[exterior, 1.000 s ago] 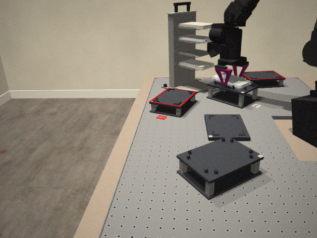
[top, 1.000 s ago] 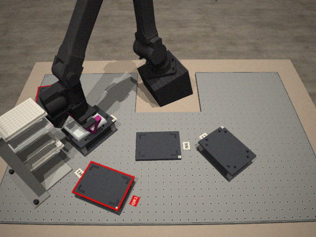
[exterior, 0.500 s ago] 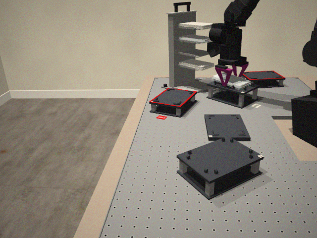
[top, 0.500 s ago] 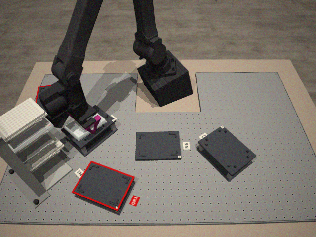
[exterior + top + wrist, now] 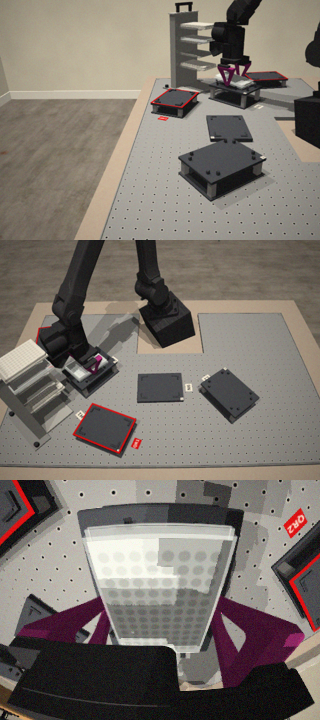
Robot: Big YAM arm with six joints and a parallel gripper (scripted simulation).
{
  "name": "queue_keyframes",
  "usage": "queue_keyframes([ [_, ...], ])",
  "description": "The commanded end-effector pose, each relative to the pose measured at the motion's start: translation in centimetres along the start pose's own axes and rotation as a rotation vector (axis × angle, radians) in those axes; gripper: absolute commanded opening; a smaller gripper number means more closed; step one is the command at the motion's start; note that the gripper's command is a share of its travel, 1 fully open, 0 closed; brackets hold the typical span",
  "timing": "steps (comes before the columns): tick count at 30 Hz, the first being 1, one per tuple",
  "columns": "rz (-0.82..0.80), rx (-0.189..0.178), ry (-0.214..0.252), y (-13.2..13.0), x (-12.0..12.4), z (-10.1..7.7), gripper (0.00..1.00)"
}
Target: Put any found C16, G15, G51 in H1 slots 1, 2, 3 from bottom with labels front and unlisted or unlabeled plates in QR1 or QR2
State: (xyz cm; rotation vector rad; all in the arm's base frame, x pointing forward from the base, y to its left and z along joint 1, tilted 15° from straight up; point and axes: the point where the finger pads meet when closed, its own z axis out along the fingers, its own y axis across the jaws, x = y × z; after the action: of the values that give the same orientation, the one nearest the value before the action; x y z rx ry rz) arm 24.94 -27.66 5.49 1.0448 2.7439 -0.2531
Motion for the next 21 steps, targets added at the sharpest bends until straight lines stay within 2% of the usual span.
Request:
queue_keyframes([
  [1, 0.001, 0.003, -0.039, -0.4, -1.1, -1.7, 0.86],
  [6, 0.002, 0.003, -0.056, -0.3, -1.9, -2.7, 0.86],
  [9, 0.002, 0.003, -0.047, -0.3, -1.9, -2.5, 0.86],
  [12, 0.003, 0.004, -0.068, -0.3, -2.4, -3.5, 0.86],
  [21, 0.003, 0.003, -0.069, -0.1, -2.3, -4.4, 0.86],
])
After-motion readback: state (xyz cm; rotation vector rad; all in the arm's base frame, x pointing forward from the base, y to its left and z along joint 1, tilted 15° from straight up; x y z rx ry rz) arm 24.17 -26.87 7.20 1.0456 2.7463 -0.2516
